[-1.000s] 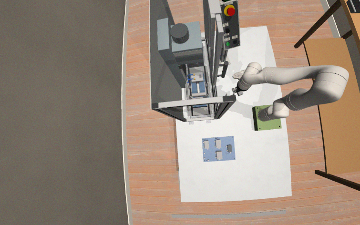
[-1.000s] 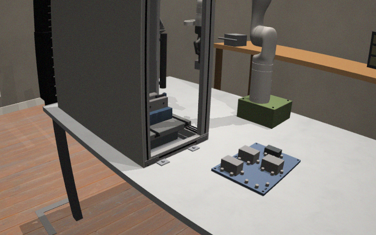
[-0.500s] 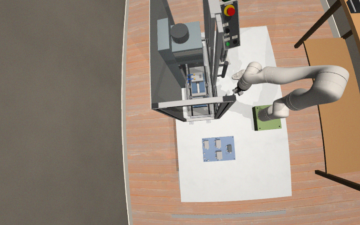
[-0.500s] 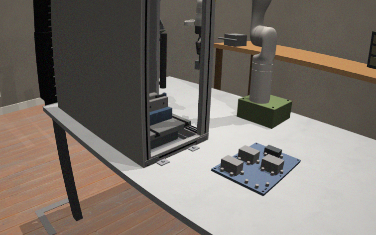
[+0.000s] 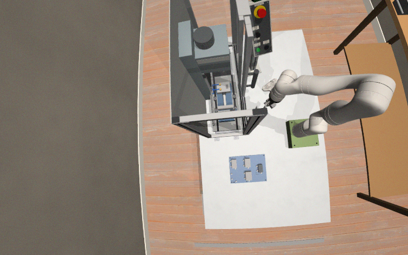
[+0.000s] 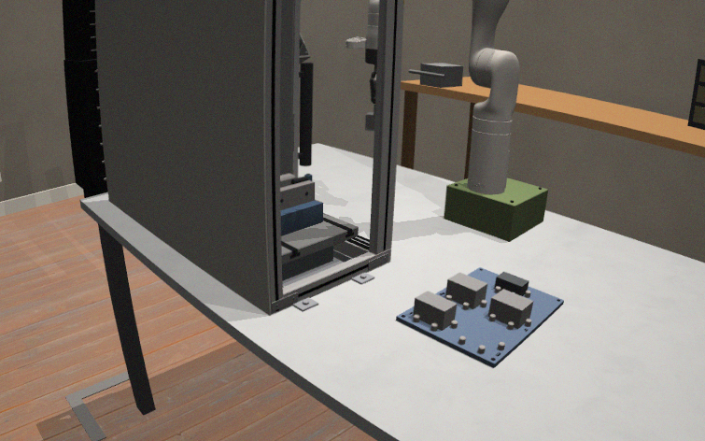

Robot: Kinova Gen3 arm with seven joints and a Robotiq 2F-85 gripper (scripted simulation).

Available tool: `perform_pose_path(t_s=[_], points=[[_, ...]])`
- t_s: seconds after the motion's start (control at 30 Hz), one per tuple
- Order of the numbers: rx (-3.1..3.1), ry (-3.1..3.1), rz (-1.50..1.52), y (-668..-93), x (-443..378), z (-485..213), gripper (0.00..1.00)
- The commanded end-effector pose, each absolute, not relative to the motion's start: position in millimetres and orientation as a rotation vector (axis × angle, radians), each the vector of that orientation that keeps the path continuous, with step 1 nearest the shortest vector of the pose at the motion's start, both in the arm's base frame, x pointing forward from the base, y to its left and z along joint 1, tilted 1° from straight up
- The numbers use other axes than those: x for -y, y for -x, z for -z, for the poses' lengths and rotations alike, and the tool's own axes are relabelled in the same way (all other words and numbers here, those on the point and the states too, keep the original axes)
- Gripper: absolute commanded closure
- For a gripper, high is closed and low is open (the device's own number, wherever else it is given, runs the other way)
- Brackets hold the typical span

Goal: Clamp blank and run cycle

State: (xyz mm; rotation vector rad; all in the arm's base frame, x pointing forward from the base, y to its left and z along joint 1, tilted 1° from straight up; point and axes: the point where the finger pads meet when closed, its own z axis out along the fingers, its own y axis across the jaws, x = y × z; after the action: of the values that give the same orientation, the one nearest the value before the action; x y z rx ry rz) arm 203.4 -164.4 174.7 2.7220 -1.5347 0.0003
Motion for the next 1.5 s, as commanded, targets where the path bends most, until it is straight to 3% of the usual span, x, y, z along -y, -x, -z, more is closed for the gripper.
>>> perform_pose_path(t_s=[0.0, 1.47], points=[[1.412, -2.788, -0.001, -204.2, 164.6, -175.1, 0.9], [0.529, -3.078, 0.008, -205.5, 164.9, -175.8, 0.9]])
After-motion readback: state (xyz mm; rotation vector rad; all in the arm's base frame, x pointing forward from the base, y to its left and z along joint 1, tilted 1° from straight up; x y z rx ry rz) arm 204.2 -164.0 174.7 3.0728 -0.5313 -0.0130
